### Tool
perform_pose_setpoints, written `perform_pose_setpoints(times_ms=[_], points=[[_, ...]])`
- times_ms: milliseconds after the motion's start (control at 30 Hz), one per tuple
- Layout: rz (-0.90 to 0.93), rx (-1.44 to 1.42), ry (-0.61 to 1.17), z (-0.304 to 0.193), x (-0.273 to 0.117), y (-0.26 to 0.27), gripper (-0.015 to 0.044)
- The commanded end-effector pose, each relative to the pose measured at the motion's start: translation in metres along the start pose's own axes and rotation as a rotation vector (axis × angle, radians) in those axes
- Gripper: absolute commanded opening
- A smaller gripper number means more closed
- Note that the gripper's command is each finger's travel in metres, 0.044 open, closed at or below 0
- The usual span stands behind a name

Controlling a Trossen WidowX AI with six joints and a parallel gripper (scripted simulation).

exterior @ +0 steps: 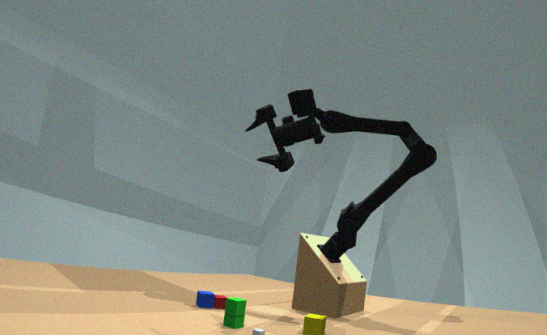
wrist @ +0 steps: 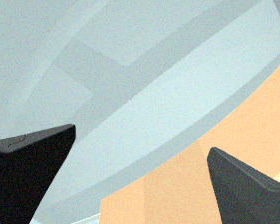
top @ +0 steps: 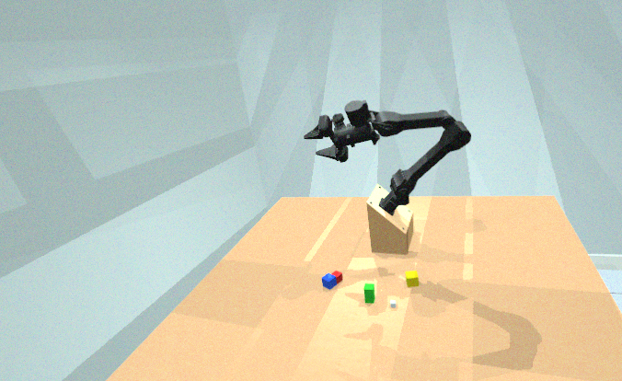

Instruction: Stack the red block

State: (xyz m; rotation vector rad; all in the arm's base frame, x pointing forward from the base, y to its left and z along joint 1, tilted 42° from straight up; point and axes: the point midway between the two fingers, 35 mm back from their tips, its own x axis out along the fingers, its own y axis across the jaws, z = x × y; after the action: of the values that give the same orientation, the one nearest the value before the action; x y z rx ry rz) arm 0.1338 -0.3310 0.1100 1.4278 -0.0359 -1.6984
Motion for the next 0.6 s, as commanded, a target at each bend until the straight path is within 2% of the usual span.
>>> perform_pose_setpoints(times_ms=[0,267,567], points=[[-0.043,-0.193,0.12,-0.032,0.013,-0.004,0.044],[-0.113,-0.638,0.428,-0.11,0.037,-0.031,0.044],[-0.109,-1.075,0.81,-0.189,0.045,-0.077,0.044]])
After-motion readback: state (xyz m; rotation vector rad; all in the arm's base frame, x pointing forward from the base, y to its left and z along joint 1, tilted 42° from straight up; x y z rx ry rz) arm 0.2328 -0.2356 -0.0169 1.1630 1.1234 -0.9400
